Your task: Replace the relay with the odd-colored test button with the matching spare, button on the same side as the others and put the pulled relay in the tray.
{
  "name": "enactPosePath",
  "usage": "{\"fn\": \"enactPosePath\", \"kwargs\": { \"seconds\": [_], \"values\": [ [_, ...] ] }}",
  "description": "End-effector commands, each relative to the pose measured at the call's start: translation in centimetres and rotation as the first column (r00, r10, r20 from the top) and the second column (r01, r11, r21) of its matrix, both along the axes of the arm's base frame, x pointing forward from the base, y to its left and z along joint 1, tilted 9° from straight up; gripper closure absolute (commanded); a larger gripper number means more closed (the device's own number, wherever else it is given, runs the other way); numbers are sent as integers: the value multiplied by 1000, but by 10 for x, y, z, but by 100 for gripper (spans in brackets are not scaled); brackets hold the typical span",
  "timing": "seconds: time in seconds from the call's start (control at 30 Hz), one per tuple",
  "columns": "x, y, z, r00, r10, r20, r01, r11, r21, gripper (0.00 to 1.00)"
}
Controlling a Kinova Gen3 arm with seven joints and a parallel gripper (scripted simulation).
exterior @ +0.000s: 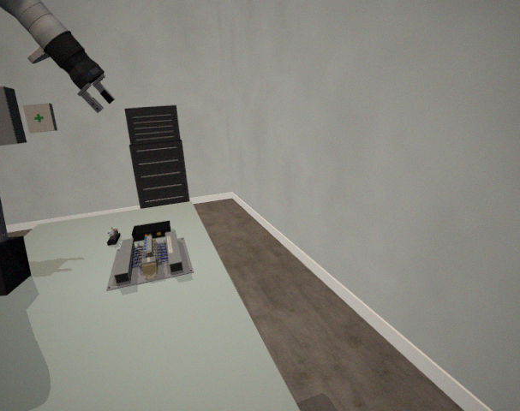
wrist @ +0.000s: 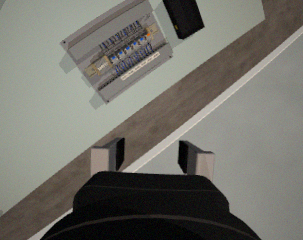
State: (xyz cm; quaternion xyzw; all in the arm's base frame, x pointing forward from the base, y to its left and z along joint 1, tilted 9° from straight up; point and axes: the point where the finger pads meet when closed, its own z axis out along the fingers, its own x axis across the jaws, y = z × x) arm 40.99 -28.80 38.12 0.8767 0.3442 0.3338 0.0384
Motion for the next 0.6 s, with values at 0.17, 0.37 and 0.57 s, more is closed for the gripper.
{"fn": "enactPosePath", "kwargs": {
  "seconds": [0.17,0.37,0.57],
  "values": [
    [13,16,25,1000,7,5,-7,1000,-13,0],
    [20,27,39,1000,9,5,-9,1000,-16,0],
    [26,35,51,1000,5,4,-5,1000,-11,0]
  ]
}}
